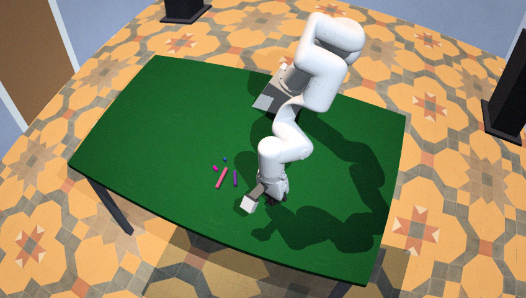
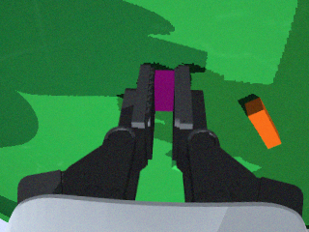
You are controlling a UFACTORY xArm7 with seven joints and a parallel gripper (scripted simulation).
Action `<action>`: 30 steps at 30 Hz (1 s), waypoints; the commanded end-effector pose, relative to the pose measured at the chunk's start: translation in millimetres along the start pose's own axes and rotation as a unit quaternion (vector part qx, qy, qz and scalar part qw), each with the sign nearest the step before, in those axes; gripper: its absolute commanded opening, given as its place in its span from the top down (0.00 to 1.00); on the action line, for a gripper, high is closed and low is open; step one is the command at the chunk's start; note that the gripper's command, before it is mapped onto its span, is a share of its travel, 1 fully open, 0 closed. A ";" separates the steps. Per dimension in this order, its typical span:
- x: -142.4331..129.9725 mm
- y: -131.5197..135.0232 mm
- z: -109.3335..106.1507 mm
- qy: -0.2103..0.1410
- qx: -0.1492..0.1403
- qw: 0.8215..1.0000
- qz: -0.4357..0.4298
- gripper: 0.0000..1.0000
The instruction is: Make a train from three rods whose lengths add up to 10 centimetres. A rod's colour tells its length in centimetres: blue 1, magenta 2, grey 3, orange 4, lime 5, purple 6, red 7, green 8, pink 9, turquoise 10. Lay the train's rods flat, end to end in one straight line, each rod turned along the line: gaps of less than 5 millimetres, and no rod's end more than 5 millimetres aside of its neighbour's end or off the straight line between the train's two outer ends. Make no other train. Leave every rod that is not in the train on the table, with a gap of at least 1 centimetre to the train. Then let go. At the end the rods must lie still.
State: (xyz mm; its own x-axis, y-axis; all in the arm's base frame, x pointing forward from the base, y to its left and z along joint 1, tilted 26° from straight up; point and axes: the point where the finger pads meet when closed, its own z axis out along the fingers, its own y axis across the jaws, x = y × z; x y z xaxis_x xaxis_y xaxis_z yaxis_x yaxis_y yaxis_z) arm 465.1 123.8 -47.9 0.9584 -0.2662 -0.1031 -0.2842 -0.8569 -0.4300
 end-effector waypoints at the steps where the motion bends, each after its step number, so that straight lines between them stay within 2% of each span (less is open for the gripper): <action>1: 1.8 0.0 -1.5 0.002 0.000 1.000 0.000 0.96; 25: 1.8 0.0 -1.6 0.002 0.000 1.000 0.000 0.96; 30: 1.8 0.0 -12.3 0.002 0.000 1.000 0.000 0.96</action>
State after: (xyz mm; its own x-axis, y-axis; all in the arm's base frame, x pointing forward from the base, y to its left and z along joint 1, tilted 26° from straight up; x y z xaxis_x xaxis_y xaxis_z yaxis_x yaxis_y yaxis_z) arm 464.4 123.0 -46.2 0.9584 -0.2655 -0.1046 -0.2843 -0.8569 -0.4299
